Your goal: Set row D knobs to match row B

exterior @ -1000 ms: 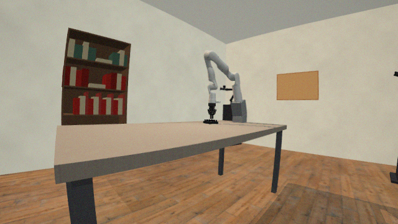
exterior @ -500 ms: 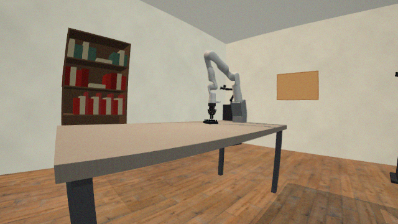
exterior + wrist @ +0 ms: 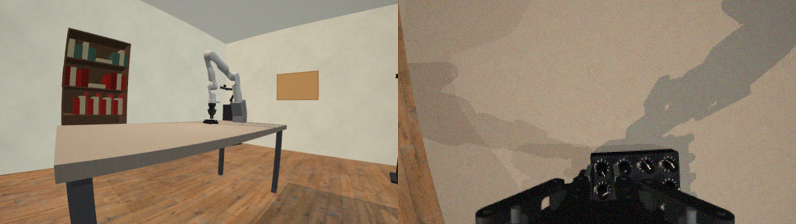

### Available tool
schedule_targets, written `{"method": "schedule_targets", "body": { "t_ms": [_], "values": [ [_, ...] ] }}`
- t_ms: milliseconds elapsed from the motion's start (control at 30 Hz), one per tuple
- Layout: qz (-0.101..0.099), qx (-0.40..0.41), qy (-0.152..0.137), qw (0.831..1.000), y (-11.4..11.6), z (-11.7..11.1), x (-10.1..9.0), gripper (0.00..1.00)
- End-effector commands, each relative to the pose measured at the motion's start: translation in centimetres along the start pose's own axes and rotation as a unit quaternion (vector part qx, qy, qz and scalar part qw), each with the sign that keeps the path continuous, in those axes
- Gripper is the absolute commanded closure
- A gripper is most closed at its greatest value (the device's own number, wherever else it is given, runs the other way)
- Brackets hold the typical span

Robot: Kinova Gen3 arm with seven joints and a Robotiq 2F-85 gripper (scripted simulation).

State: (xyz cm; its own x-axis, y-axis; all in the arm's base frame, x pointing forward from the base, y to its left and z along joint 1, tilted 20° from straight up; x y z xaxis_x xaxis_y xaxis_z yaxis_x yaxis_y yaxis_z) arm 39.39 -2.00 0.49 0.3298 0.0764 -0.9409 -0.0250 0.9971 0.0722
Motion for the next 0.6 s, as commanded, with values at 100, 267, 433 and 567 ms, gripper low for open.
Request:
{"method": "schedule_targets", "body": {
  "t_ms": [100, 267, 433, 567],
  "values": [
    [-0.002, 0.001, 0.001, 1.000, -0.25, -0.20, 0.00, 0.81],
    [-0.001, 0.001, 0.000, 1.000, -0.25, -0.15, 0.18, 0.81],
    [-0.001, 0.000, -0.002, 1.000, -0.24, 0.05, 0.54, 0.81],
    [-0.001, 0.000, -0.002, 1.000, -0.25, 0.04, 0.88, 0.81]
  ]
}}
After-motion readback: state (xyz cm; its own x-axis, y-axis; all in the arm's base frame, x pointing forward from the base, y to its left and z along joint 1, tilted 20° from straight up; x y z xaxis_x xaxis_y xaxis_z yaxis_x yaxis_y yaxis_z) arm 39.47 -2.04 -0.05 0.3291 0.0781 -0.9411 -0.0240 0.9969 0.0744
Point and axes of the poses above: the point where the finger pads meet when closed, its own x axis out along the fingers, its own y axis across the jaws, z = x × y, the point moved 6 cm from there along -x, back along the fingers, and after that the axes turned 7 degrees about -x, right-handed, at the moved point
